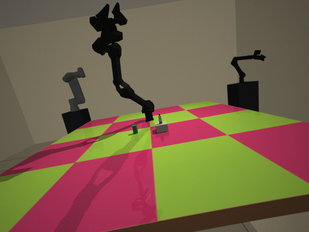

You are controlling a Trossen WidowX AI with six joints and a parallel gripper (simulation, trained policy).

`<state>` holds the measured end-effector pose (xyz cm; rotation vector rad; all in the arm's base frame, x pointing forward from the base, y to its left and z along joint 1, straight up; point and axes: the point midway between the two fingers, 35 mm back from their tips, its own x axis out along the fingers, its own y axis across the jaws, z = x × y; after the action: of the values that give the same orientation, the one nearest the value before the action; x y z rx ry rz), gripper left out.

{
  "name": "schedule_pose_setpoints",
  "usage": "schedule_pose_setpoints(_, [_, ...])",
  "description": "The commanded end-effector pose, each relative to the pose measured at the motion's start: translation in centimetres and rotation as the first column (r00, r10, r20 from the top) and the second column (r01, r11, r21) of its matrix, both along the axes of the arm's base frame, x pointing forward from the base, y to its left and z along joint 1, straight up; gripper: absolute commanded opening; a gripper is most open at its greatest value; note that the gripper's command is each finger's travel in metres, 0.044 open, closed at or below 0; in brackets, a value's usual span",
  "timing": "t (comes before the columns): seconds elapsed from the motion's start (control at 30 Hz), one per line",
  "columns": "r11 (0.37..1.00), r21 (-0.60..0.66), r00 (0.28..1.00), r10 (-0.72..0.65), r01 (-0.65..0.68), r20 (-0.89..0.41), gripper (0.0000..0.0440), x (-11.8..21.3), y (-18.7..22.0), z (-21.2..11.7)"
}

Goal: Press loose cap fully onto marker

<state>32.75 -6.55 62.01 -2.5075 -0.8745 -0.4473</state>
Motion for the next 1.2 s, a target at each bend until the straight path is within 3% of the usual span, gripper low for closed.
schedule_pose_setpoints(0.0, [1.000, 0.006, 1.000, 0.010, -0.010, 0.016, 0.0271, 0.2, -0.1, 0.0])
schedule_pose_setpoints(1.17, [0.987, -0.028, 0.969, 0.158, -0.155, 0.190, 0.0306, -1.3, 0.6, -0.2])
